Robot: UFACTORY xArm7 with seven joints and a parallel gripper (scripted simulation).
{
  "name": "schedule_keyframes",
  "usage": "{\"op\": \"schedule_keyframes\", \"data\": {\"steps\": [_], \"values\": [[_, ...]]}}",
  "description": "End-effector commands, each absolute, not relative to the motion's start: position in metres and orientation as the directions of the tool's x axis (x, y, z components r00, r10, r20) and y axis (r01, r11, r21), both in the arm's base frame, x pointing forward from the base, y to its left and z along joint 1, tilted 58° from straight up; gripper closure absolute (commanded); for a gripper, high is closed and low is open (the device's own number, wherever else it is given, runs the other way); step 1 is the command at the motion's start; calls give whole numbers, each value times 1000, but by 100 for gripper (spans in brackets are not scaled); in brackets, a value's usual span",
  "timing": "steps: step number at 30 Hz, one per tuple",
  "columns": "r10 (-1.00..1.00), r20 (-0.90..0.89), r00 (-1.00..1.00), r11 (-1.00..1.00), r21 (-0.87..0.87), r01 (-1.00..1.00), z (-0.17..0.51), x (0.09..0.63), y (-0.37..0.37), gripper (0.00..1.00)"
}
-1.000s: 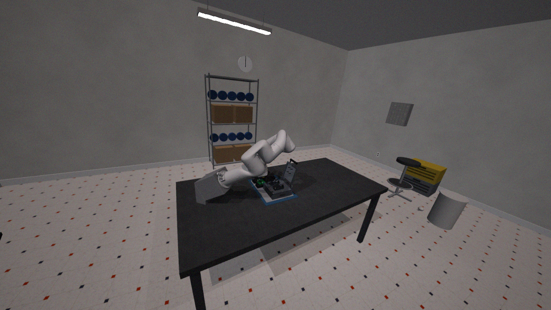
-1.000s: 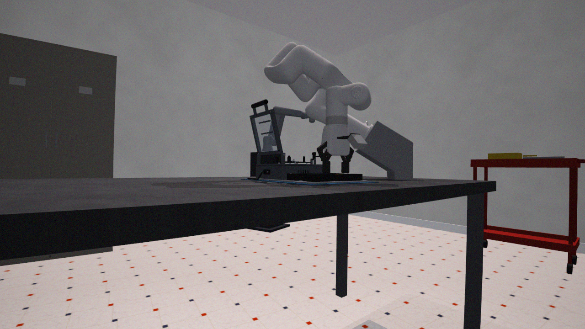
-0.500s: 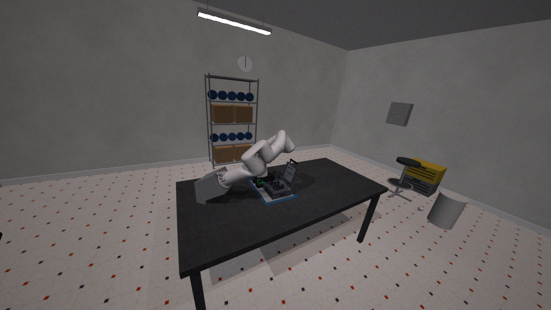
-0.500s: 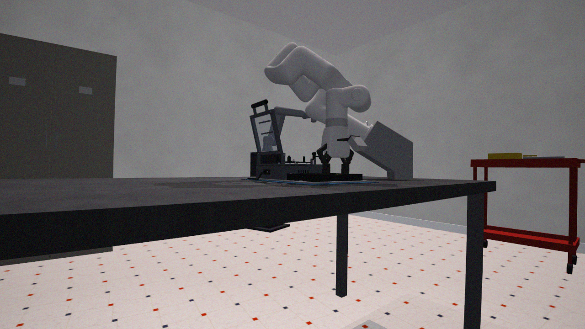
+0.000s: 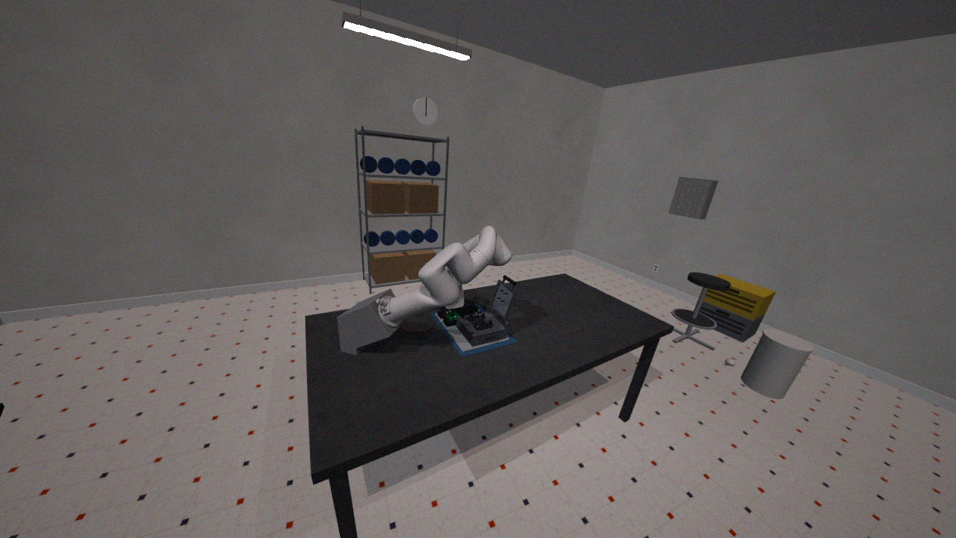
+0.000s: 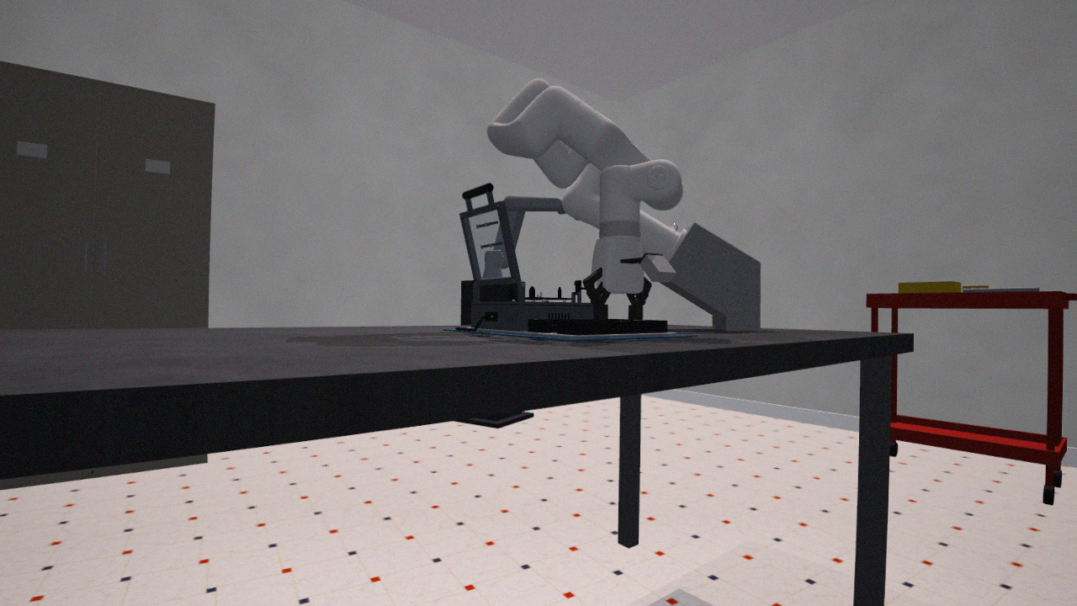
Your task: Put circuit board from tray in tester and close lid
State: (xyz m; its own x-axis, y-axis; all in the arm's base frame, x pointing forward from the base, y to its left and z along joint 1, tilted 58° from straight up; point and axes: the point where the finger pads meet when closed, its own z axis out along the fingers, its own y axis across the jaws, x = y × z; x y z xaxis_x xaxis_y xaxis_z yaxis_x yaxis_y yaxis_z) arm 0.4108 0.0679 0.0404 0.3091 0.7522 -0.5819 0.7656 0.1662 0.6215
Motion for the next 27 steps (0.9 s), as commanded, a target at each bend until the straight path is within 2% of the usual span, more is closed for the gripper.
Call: {"op": "schedule_keyframes", "data": {"steps": [1, 17, 18, 27], "values": [[754, -580, 307, 167, 622, 765, 40, 411, 69, 0], [754, -580, 307, 167, 622, 765, 40, 411, 69, 0], [754, -580, 307, 167, 622, 765, 40, 411, 69, 5], [754, -580, 307, 167, 622, 765, 40, 411, 69, 5]]}}
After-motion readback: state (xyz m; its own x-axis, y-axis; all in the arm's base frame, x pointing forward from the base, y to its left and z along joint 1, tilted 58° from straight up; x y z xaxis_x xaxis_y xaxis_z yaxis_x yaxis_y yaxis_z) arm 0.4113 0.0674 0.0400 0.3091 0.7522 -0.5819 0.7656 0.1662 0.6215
